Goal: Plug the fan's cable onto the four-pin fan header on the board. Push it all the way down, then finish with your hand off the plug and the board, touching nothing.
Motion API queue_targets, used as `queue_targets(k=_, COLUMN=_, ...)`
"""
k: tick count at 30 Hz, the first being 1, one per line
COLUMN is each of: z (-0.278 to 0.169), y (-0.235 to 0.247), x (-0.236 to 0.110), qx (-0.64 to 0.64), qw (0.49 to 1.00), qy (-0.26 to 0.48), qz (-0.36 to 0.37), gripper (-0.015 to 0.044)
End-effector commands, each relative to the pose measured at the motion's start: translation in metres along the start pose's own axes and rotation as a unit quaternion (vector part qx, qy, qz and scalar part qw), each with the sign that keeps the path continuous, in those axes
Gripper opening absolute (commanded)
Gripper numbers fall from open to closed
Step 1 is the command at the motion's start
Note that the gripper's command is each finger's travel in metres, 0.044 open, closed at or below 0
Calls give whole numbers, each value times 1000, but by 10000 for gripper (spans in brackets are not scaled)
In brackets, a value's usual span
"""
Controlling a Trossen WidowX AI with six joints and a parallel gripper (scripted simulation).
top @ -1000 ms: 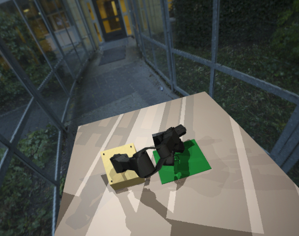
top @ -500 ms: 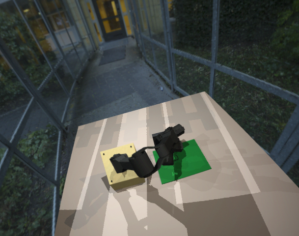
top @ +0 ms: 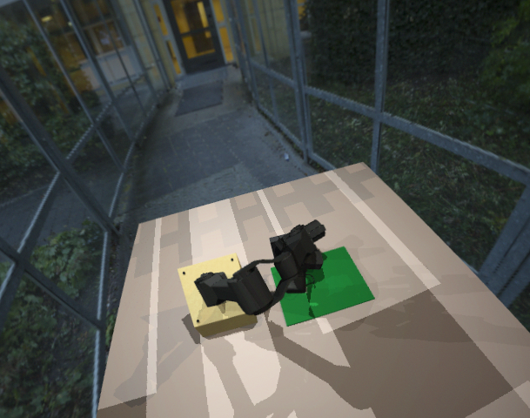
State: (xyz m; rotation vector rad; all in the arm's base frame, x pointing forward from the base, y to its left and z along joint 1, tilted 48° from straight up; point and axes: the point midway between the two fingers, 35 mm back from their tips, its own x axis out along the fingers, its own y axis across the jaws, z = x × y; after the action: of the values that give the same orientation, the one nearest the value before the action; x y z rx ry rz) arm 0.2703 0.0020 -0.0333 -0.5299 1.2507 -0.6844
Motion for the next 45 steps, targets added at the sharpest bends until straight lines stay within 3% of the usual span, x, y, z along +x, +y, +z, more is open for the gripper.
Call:
queue_targets(k=1, z=-2, y=0, x=1, qx=1, qw=1000, qy=2, qz=1, gripper=0)
queue_targets(k=9, z=-3, y=0, x=23, qx=2, qw=1000, qy=2, qz=1, gripper=0)
queue_targets(k=45, z=0, y=-1, x=23, qx=1, qw=1000, qy=2, qz=0, gripper=0)
